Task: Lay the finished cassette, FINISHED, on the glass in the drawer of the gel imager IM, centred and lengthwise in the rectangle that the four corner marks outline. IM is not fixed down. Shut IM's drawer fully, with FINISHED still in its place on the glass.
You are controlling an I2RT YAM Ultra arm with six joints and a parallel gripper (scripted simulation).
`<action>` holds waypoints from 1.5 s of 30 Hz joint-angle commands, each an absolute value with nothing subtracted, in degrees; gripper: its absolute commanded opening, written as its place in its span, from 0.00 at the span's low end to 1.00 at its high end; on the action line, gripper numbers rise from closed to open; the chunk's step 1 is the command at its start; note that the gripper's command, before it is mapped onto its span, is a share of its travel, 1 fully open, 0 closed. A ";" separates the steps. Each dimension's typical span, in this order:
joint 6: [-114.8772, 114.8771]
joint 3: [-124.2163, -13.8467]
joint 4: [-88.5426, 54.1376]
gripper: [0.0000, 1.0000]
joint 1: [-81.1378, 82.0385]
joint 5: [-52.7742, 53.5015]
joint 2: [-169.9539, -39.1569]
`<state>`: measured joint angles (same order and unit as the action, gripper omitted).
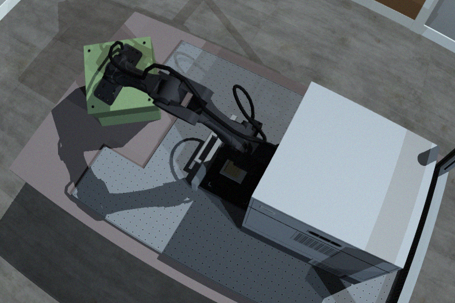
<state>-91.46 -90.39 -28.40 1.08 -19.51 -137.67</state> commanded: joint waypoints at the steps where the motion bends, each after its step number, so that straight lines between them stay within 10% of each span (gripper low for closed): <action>1: -91.54 -90.30 -28.21 0.91 1.39 -19.12 -136.77; 45: -91.75 -88.67 -27.42 0.91 1.47 -18.63 -135.42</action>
<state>-91.46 -90.39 -28.32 1.08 -19.51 -137.23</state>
